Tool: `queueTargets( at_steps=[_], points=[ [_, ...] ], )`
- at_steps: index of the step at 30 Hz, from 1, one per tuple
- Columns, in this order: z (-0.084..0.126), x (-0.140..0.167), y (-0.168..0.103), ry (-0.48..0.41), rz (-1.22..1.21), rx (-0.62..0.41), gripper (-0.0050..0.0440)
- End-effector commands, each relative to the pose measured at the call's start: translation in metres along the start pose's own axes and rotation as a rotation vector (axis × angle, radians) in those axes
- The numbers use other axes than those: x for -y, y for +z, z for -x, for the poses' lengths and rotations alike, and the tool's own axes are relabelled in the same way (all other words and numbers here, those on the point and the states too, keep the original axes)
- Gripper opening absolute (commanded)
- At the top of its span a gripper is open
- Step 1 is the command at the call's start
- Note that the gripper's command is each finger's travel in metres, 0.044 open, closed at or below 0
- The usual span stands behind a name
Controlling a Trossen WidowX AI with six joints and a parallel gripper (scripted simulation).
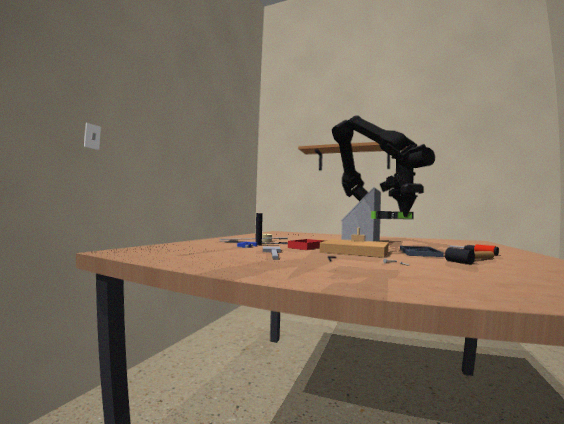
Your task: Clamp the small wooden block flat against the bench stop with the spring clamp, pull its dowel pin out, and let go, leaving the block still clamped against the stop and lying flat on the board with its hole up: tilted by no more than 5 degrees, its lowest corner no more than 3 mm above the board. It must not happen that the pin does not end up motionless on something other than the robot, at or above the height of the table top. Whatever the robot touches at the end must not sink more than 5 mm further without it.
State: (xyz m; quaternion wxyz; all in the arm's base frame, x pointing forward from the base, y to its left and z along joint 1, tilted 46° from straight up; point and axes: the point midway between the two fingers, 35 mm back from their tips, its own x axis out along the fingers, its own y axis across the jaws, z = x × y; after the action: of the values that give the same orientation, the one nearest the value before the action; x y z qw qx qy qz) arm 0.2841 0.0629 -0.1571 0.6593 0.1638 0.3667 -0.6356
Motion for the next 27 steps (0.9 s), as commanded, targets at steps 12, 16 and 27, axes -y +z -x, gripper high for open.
queueTargets(
  at_steps=[12, 16, 27],
  points=[
    [-0.017, -0.002, 0.001, -0.002, -0.071, 0.004, 0.0],
    [-0.022, -0.003, 0.001, -0.002, -0.092, 0.004, 0.0],
    [-0.033, -0.004, 0.002, -0.001, -0.14, 0.004, 0.0]
  ],
)
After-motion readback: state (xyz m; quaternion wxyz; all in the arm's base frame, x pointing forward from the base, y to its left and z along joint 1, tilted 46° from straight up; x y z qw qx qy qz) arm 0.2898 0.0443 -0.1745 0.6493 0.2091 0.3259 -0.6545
